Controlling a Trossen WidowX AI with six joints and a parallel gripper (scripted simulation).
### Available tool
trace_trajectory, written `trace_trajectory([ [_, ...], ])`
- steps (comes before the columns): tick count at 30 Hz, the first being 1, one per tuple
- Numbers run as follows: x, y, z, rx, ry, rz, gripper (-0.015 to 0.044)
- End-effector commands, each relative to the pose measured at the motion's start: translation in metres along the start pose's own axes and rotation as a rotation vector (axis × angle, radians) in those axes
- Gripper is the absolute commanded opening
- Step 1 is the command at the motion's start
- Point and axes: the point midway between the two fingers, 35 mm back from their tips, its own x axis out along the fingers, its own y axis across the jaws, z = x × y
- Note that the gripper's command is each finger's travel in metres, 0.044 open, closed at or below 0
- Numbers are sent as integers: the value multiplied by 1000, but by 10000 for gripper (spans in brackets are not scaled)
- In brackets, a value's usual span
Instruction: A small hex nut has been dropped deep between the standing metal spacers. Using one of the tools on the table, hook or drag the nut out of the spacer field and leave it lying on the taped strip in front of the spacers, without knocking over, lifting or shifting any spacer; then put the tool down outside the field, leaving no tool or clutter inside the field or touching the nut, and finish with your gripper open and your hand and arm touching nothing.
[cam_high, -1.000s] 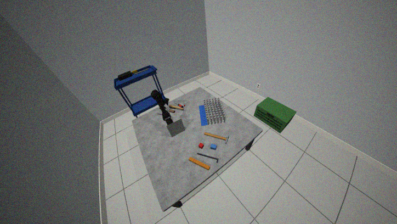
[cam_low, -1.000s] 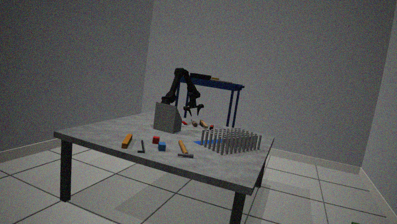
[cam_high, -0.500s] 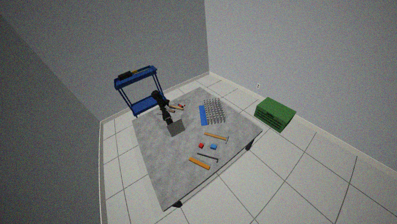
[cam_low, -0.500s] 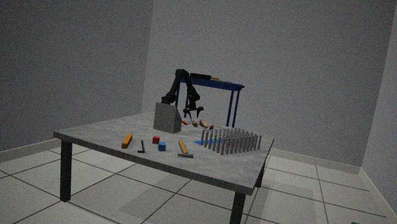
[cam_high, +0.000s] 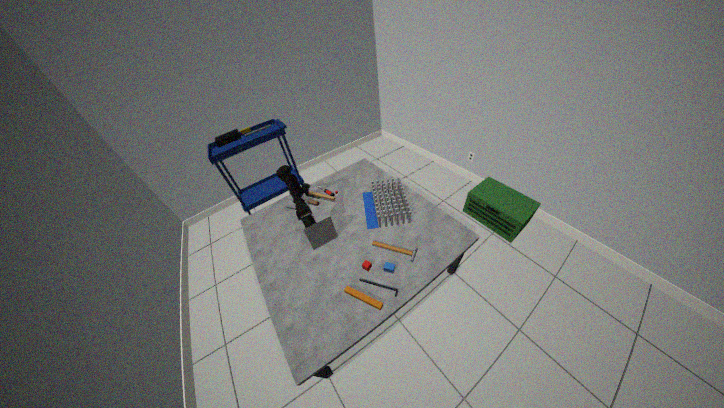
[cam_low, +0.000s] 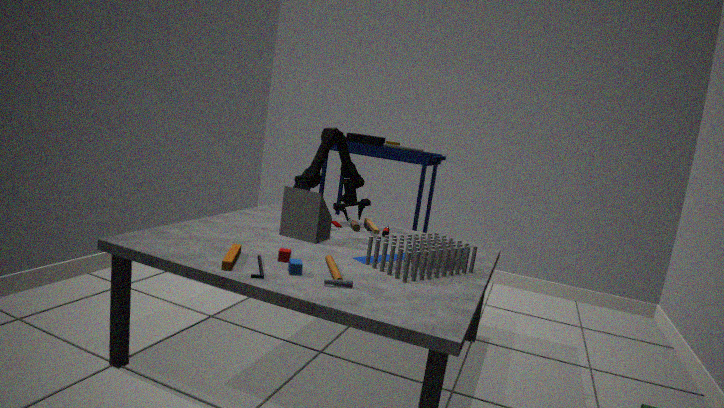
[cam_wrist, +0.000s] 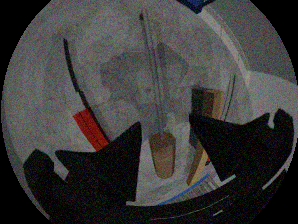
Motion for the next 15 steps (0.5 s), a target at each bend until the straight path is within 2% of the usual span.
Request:
trace_trajectory([
  [1,9,3,-3,5,9,1,280],
  [7,16,5,-3,4,10,0,280],
  [15,16,5,-3,4,10,0,70],
])
